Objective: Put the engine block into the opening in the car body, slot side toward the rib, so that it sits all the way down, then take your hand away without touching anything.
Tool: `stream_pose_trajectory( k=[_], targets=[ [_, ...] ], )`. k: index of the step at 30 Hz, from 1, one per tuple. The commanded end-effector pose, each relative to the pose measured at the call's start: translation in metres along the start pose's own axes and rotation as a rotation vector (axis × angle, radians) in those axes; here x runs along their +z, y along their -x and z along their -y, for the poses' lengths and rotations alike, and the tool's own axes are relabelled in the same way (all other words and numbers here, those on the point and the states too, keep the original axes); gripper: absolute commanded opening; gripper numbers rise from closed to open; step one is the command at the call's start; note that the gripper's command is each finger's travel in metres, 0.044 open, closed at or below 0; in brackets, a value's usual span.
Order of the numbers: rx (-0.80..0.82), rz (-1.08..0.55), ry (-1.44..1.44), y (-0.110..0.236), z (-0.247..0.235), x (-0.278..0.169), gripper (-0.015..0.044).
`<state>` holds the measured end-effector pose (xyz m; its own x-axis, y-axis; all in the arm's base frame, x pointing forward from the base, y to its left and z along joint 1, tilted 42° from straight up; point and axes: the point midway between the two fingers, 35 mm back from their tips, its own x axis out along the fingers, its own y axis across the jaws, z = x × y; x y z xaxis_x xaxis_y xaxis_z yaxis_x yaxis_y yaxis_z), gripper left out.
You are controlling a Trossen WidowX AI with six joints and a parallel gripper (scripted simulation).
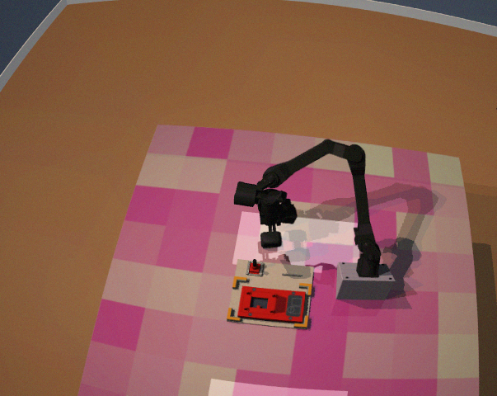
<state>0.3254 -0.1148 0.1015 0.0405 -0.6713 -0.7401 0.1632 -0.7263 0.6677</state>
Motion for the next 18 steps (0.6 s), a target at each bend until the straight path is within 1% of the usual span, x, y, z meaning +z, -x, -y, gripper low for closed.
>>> stream_pose_trajectory(
  k=[1, 18],
  targets=[
    [0.001, 0.016, 0.006, -0.010, 0.001, 0.004, 0.0440],
    [0.002, 0.016, 0.006, -0.034, 0.001, 0.005, 0.0440]
  ],
)
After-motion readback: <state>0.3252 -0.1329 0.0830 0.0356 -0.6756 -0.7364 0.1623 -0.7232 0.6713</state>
